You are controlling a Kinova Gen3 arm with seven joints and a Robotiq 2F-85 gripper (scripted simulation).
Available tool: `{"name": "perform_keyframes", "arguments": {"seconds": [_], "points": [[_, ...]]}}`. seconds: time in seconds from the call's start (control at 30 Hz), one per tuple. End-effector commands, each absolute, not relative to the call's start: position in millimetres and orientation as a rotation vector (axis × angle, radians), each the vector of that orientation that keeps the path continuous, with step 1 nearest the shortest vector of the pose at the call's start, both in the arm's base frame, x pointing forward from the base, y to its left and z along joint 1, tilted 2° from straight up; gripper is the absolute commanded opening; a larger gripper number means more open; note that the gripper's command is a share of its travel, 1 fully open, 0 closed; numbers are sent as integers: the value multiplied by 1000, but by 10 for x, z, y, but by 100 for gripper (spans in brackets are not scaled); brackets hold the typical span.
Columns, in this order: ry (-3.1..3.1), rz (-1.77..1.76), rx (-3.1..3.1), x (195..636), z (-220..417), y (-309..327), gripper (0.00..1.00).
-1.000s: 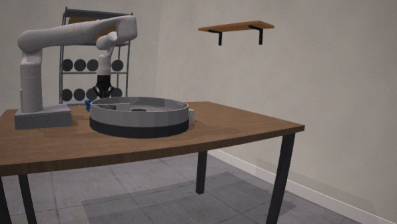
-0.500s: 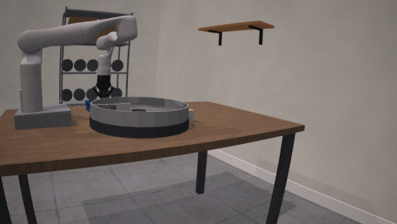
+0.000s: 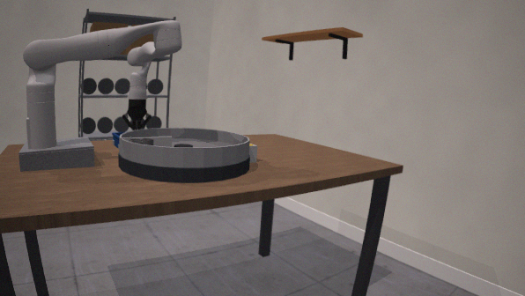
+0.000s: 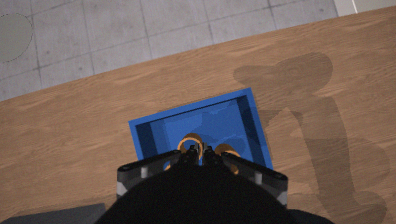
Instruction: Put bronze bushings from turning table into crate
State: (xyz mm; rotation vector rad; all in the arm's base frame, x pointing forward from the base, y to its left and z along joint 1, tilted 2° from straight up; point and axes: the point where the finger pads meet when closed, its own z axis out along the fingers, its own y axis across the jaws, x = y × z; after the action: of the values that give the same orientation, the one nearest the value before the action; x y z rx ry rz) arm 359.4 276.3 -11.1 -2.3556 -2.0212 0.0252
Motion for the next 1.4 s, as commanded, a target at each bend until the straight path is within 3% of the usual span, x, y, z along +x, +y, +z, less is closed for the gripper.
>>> {"name": "perform_keyframes", "arguments": {"seconds": [0.0, 0.97, 1.0, 1.37], "points": [[-2014, 20, -2362, 3598, -119, 2765, 0], [-2014, 20, -2362, 3598, -119, 2765, 0], [-2021, 23, -2356, 3599, -103, 2765, 19], [-2021, 23, -2356, 3599, -103, 2765, 19]]}}
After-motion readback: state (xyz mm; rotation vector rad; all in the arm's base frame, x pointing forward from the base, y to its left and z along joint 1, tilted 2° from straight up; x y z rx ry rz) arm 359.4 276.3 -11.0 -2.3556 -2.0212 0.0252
